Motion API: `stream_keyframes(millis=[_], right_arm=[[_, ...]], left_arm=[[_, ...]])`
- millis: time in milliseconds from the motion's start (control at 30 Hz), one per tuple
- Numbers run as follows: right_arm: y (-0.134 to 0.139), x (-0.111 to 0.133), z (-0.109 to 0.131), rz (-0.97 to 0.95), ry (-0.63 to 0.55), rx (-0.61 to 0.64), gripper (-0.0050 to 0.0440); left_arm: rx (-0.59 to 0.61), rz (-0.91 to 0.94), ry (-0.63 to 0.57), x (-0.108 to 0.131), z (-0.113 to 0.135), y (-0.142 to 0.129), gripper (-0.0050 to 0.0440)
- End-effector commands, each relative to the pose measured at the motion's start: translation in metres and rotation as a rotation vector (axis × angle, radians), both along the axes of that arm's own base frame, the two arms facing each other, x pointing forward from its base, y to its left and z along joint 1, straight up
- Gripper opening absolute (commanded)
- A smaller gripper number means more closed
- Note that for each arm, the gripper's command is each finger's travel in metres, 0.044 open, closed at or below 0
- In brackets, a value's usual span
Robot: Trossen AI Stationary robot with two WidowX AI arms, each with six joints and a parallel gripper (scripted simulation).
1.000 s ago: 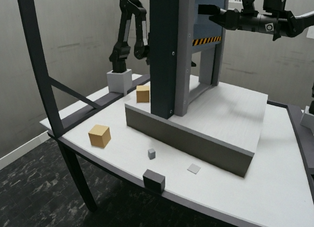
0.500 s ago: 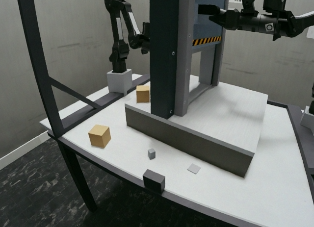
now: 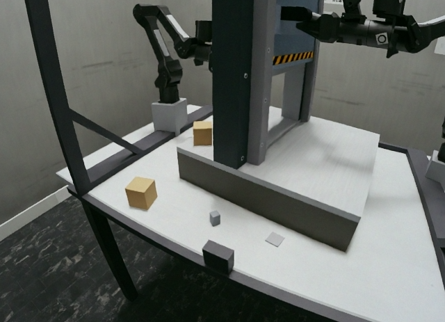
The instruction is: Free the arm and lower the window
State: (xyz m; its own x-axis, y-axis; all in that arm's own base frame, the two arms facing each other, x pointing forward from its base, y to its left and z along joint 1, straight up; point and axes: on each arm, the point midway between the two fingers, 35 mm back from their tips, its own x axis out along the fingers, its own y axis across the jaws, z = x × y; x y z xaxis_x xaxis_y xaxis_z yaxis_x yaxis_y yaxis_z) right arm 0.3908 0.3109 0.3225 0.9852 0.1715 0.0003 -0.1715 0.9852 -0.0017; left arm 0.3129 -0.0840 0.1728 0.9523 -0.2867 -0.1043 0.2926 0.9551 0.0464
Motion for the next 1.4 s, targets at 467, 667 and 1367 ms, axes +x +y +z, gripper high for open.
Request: stream_keyframes(millis=[467,667,1367], right_arm=[[-0.008,-0.009,0.095,0.023,-0.151,0.159,0.0400],[-0.008,-0.009,0.095,0.023,-0.151,0.159,0.0400],[-0.006,-0.010,0.049,0.030,-0.138,0.162,0.0400]], left_arm=[[-0.071,0.262,-0.160,0.002,0.152,0.076,0.0400],[-0.069,0.286,-0.107,0.006,0.141,0.083,0.0400],[-0.073,0.298,-0.157,0.002,0.156,0.085,0.0400]])
